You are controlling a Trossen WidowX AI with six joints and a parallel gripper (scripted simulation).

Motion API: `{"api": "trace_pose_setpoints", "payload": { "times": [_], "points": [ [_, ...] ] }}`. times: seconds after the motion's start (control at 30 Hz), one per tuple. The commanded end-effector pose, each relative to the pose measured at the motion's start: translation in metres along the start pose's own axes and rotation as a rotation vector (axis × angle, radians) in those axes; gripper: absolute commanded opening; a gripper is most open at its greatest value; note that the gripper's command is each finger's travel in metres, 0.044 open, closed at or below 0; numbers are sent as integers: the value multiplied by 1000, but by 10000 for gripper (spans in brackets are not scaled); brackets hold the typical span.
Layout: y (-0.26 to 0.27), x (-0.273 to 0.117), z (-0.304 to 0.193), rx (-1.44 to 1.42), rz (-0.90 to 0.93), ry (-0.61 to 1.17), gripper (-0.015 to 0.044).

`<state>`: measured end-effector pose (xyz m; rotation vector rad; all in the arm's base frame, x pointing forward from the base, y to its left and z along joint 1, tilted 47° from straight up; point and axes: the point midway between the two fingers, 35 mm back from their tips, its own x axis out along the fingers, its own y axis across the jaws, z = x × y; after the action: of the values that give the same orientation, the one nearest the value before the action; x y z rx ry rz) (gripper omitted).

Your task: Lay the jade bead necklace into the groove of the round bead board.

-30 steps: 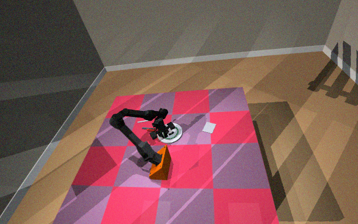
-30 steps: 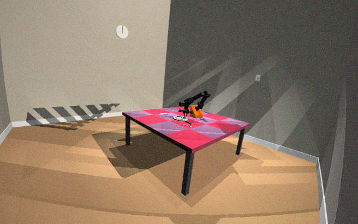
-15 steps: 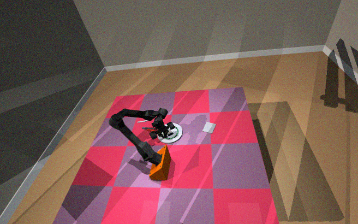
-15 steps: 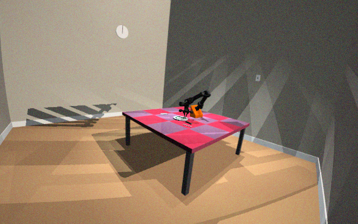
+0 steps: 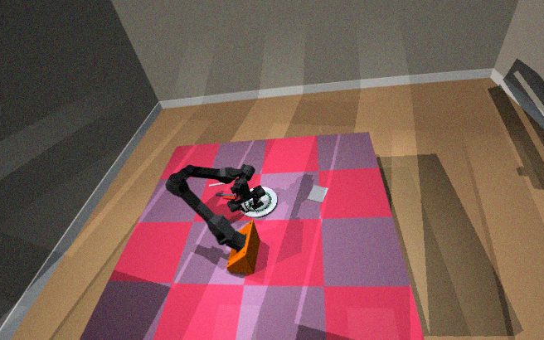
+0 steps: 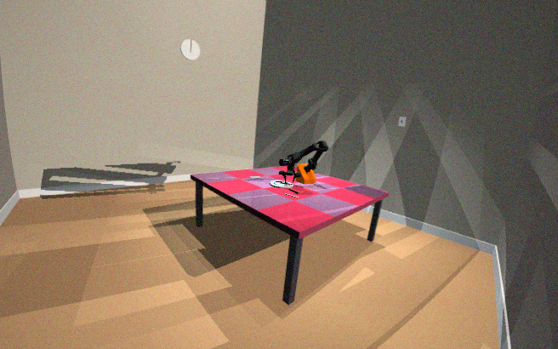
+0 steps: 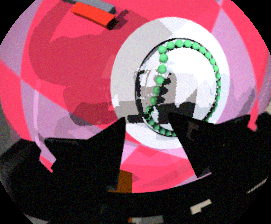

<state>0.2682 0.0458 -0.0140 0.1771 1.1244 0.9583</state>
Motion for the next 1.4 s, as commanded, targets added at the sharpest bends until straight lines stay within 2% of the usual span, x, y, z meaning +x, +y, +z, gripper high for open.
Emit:
{"api": "trace_pose_setpoints", "payload": {
  "times": [0.0, 0.1, 0.7, 0.77, 0.93, 1.1, 1.33, 1.37],
  "points": [
    [0, -2, 0, 0, 0, 0, 368],
    [1, -2, -1, 3, 5, 3, 440],
    [1, -6, -1, 2, 2, 0, 440],
    [0, -10, 1, 53, 2, 0, 387],
    [-4, -37, 11, 384, 1, 1, 256],
    [-4, -38, 11, 396, 1, 1, 125],
    [-4, -22, 11, 396, 1, 0, 120],
    [-5, -29, 13, 387, -5, -5, 120]
  ]
}}
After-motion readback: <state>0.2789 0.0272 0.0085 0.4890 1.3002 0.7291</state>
